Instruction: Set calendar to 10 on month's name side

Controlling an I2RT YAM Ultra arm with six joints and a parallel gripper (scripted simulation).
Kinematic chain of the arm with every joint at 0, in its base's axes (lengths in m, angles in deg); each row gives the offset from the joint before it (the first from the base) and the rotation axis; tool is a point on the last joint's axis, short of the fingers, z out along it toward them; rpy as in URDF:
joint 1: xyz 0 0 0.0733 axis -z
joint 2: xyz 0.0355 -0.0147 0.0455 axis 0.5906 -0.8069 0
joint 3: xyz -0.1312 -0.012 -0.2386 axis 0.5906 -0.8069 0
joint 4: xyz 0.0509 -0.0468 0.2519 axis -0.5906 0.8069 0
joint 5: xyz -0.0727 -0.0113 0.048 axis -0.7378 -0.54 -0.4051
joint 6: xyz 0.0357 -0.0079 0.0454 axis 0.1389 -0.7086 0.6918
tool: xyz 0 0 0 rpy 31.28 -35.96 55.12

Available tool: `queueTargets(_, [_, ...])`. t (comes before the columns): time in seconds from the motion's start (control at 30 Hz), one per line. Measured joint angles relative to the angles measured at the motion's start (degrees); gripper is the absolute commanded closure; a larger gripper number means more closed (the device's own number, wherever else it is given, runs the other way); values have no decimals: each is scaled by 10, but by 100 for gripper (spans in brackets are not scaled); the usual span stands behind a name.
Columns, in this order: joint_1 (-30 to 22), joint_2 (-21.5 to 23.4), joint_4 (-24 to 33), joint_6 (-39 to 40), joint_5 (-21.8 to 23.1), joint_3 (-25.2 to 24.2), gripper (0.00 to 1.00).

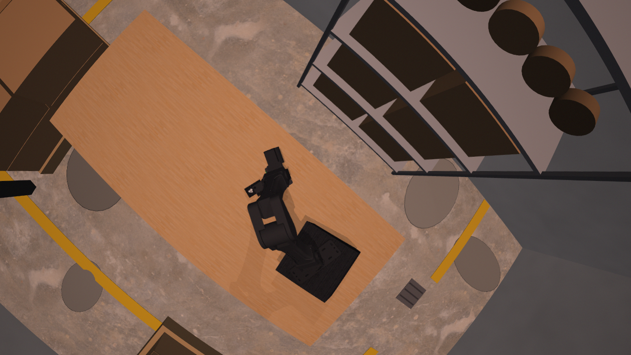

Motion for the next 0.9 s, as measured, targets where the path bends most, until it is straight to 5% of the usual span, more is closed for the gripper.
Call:
queueTargets(0.1, [0, 0, 0, 0, 0, 0, 55])
queueTargets(0.13, [0, 0, 0, 0, 0, 0, 74])
queueTargets(0.9, [0, 0, 0, 0, 0, 0, 74])
